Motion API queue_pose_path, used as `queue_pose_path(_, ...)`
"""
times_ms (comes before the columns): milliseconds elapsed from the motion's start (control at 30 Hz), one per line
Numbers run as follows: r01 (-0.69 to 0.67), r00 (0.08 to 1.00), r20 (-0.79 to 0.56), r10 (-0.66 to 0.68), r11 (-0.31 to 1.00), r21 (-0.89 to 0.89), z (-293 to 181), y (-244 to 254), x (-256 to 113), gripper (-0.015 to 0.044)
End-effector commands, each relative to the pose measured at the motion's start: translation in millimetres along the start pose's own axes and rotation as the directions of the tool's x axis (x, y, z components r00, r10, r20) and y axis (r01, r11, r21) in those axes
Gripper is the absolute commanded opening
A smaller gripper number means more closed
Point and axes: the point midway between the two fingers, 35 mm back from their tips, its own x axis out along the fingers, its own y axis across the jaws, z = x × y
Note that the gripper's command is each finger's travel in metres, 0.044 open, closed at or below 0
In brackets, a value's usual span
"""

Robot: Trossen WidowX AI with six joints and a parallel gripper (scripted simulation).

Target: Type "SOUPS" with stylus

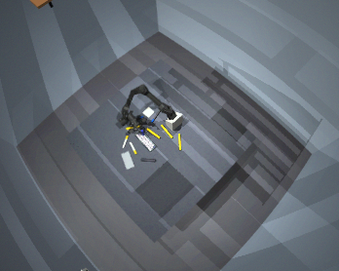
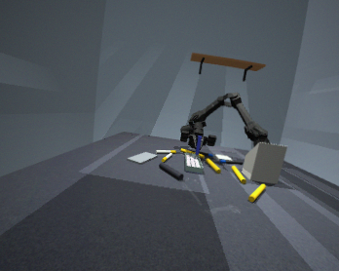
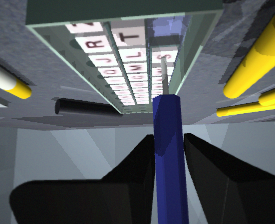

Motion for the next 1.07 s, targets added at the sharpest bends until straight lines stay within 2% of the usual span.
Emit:
queue_pose_path(0,0.005,1.0,0.002,-0.005,1.0,-0.002,3,0,3,0.0081)
queue_pose_path(367,0.005,1.0,0.001,-0.005,1.0,-0.002,-2,0,0,0.0081)
queue_pose_path(600,0.004,1.0,0.0,-0.004,1.0,-0.002,-31,0,-17,0.0081)
queue_pose_path(1033,0.006,1.0,0.002,-0.006,1.0,-0.007,-29,0,-15,0.0081)
